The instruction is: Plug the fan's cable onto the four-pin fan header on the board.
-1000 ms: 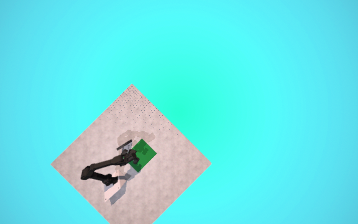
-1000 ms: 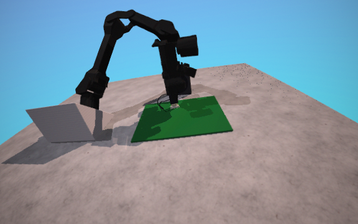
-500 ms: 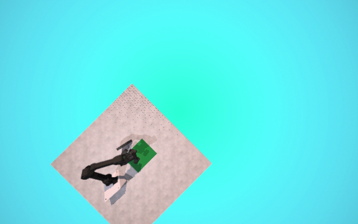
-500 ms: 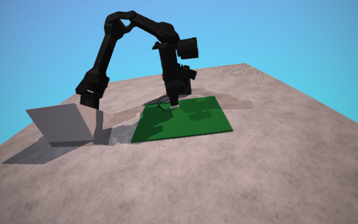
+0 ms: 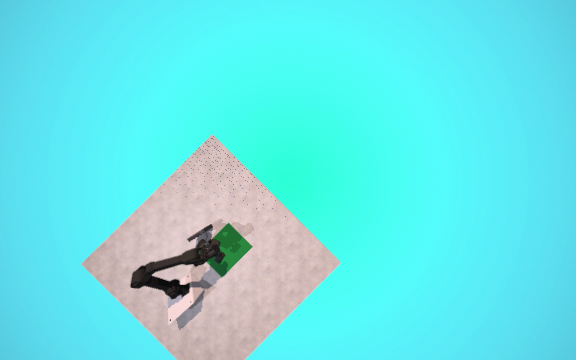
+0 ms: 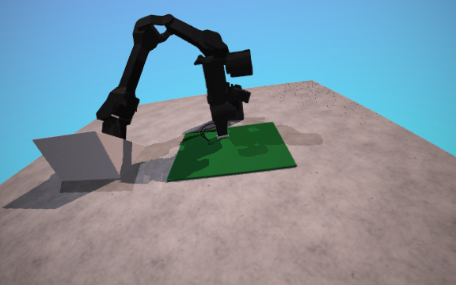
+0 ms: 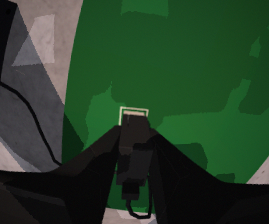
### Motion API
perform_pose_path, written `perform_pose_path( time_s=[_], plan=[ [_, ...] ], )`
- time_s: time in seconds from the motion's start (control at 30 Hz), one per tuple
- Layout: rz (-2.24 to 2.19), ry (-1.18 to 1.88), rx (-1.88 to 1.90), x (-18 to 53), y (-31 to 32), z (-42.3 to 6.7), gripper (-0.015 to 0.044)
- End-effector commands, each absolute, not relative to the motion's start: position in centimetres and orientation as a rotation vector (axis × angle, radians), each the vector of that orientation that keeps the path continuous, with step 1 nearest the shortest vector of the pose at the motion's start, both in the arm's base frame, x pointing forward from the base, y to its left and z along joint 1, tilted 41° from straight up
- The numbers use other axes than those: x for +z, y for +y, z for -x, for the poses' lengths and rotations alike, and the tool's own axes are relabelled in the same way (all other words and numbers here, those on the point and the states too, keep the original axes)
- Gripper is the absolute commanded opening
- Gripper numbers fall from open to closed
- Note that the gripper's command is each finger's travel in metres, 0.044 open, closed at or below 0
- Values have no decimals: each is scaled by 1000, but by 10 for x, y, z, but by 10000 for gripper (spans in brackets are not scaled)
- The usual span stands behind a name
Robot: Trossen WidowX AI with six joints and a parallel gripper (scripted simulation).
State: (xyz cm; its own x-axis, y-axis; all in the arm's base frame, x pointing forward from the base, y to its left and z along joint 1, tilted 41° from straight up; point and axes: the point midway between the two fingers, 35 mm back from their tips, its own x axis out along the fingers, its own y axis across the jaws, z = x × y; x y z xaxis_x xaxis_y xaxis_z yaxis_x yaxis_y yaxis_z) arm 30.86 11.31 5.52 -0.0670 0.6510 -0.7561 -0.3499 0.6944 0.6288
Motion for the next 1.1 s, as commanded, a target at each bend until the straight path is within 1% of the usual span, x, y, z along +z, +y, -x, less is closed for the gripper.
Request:
perform_pose_path(
  time_s=[0.0, 0.33, 0.47, 0.6, 0.8, 1.07],
  plan=[
    [-273, 1420, 843, 52, 117, -308, 0],
    [-270, 1415, 838, 55, 113, -309, 260],
    [-269, 1416, 838, 61, 107, -310, 260],
    [-270, 1421, 841, 94, 79, -313, 260],
    [-271, 1421, 841, 96, 77, -314, 260],
    [-268, 1417, 841, 90, 70, -385, 260]
  ],
)
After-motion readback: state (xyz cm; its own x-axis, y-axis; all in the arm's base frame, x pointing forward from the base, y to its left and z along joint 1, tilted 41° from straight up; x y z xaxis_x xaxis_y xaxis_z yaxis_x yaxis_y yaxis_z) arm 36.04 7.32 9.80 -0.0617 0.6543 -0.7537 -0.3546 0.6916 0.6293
